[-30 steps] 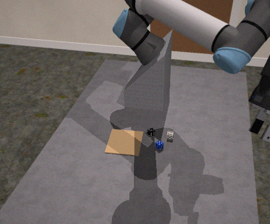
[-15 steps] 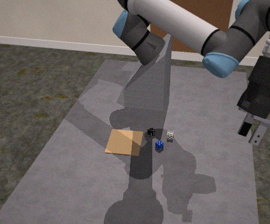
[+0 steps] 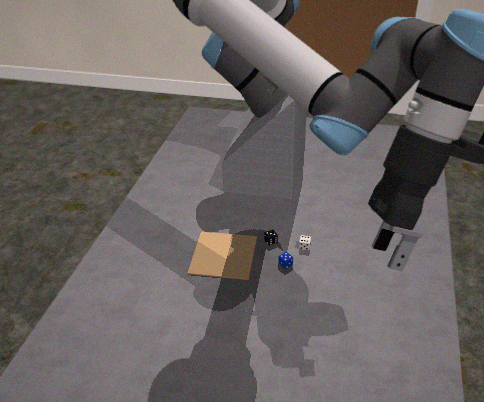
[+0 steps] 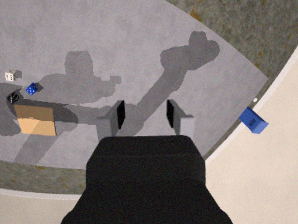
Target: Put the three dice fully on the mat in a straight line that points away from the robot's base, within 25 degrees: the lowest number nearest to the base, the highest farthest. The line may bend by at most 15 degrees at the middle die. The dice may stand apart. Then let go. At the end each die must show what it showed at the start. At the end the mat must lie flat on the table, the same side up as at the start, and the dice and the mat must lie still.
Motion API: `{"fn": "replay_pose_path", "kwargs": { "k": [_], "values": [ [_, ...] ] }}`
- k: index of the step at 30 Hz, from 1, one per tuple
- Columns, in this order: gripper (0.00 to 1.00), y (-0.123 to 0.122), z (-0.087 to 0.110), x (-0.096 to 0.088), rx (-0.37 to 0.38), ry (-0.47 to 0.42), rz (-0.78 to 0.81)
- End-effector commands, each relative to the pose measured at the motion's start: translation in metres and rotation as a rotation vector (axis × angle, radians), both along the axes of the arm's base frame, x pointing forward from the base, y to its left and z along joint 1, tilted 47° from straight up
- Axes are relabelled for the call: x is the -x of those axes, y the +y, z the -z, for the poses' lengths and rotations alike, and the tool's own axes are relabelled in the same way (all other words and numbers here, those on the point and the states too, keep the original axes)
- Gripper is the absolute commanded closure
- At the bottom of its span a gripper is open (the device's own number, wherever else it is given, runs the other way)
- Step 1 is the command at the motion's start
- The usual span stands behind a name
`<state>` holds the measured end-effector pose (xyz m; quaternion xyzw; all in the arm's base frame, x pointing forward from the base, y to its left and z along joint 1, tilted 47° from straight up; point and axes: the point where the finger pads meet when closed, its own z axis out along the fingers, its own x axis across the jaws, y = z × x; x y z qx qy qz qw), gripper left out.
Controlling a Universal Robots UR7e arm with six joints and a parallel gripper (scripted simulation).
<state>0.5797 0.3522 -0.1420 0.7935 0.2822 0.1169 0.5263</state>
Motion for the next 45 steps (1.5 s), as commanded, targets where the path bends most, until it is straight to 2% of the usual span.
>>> {"fn": "replay_pose_path", "kwargs": {
  "k": [1, 9, 11, 19, 26, 28, 34, 40, 43, 45],
  "values": [
    [0.00, -0.051, -0.009, 0.016, 0.000, 0.087, 0.020],
    [0.00, -0.129, -0.022, 0.056, -0.007, 0.221, 0.045],
    [0.00, -0.129, -0.022, 0.056, -0.007, 0.221, 0.045],
    [0.00, -0.201, -0.036, 0.110, -0.027, 0.350, 0.057],
    [0.00, -0.250, -0.048, 0.163, -0.051, 0.446, 0.058],
    [0.00, -0.250, -0.048, 0.163, -0.051, 0.446, 0.058],
    [0.00, -0.280, -0.056, 0.204, -0.071, 0.511, 0.053],
    [0.00, -0.300, -0.062, 0.236, -0.087, 0.556, 0.047],
    [0.00, -0.307, -0.065, 0.248, -0.094, 0.572, 0.045],
    [0.00, -0.307, -0.065, 0.248, -0.094, 0.572, 0.045]
  ]
}}
